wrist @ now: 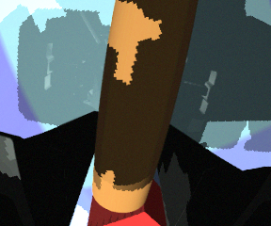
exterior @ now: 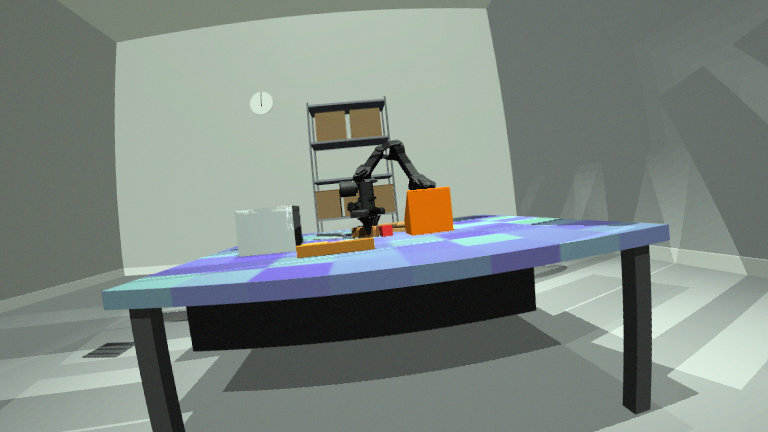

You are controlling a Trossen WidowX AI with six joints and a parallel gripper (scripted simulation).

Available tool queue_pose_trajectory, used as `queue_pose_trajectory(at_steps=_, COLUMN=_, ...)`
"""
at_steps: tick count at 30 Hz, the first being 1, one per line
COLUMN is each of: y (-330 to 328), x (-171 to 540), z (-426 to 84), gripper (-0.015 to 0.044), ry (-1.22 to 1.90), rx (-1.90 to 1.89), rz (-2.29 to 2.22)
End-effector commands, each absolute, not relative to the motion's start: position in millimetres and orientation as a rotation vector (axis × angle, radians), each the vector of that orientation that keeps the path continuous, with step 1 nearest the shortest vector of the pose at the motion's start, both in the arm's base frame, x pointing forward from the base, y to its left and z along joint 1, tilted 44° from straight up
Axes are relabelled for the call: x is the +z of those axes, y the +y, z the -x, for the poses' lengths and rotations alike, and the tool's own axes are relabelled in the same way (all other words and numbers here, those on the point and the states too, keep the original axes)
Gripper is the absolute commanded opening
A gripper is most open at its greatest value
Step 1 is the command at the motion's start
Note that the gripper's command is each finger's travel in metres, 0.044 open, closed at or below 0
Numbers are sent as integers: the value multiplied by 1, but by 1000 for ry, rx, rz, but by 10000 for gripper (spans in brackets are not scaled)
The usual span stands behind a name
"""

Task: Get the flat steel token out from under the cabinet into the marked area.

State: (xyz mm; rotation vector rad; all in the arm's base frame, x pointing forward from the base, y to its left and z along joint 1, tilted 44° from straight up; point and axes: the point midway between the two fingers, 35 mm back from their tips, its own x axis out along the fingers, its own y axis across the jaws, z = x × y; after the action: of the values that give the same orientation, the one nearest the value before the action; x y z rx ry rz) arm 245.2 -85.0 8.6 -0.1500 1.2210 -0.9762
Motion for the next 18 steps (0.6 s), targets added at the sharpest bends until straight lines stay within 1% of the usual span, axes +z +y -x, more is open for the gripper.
queue_pose_trajectory(at_steps=1, y=-87, x=12, z=-245, gripper=0, ry=1214, rx=-976, rz=148)
queue_pose_trajectory(at_steps=18, y=-99, x=23, z=-239, gripper=0, ry=1214, rx=-976, rz=149)
